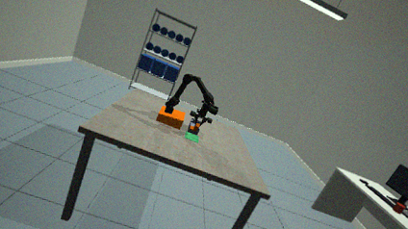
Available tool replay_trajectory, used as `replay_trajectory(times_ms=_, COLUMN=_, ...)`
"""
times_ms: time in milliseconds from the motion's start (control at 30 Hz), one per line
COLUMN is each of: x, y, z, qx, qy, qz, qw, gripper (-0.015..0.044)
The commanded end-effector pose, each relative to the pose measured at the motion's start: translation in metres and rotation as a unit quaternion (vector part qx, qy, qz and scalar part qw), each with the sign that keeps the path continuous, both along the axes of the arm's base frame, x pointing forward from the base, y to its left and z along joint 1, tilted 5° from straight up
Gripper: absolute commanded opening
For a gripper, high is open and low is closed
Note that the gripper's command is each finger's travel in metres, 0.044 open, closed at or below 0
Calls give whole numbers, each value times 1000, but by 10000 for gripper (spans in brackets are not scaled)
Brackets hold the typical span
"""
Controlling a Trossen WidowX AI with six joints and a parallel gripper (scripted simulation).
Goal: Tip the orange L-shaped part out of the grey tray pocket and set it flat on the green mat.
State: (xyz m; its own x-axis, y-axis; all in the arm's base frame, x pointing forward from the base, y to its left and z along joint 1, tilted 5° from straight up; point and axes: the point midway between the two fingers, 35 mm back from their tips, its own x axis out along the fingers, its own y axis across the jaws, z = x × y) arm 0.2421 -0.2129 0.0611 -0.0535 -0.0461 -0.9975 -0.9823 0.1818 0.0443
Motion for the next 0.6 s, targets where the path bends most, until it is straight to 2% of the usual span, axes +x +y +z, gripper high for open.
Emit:
replay_trajectory(times_ms=0, x=-1, y=-1, z=-7, qx=-1, qy=2, qz=2, qw=1000, gripper=0)
replay_trajectory(times_ms=567, x=-3, y=-2, z=-34, qx=-2, qy=2, qz=2, qw=1000, gripper=0)
